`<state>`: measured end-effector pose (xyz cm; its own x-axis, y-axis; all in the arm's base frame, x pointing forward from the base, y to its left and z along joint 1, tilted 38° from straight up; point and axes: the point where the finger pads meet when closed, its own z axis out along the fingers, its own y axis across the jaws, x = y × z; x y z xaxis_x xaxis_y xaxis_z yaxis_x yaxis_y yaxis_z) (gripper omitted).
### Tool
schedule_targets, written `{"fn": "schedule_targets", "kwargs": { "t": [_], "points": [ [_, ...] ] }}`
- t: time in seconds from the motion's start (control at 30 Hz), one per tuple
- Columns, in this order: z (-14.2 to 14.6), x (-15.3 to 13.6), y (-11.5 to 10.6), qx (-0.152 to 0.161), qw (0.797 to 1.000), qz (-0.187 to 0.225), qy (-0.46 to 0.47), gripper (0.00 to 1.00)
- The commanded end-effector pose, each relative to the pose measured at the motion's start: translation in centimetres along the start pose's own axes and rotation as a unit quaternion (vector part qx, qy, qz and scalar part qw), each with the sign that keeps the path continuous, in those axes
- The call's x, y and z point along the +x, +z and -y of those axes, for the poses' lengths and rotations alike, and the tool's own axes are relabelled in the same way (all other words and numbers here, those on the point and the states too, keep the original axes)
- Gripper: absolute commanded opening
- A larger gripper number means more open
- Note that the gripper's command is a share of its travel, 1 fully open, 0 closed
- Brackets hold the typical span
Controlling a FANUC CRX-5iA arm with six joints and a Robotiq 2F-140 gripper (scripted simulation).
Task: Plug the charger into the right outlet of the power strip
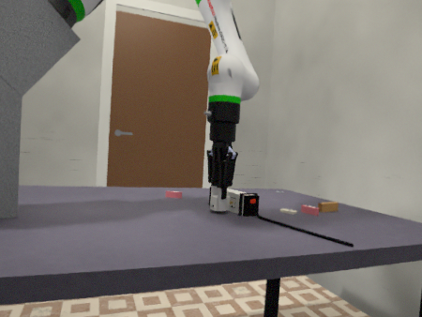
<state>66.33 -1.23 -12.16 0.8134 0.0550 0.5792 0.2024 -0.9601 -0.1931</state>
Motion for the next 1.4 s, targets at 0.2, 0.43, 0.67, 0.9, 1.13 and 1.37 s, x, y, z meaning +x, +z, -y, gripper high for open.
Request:
{"fn": "schedule_targets", "kwargs": {
  "t": [0.2, 0.43, 0.67, 0.9, 1.13, 1.37],
  "points": [
    [0.0, 0.2, -0.1, 0.000, 1.000, -0.001, 0.000, 0.10],
    [0.0, 0.4, -0.1, 0.000, 1.000, -0.001, 0.000, 0.10],
    [0.0, 0.6, -0.1, 0.000, 1.000, -0.001, 0.000, 0.10],
    [0.0, 0.8, -0.1, 0.000, 1.000, -0.001, 0.000, 0.10],
    [0.0, 1.0, -0.1, 0.000, 1.000, -0.001, 0.000, 0.10],
    [0.0, 1.3, -0.1, 0.000, 1.000, -0.001, 0.000, 0.10]
  ]
}}
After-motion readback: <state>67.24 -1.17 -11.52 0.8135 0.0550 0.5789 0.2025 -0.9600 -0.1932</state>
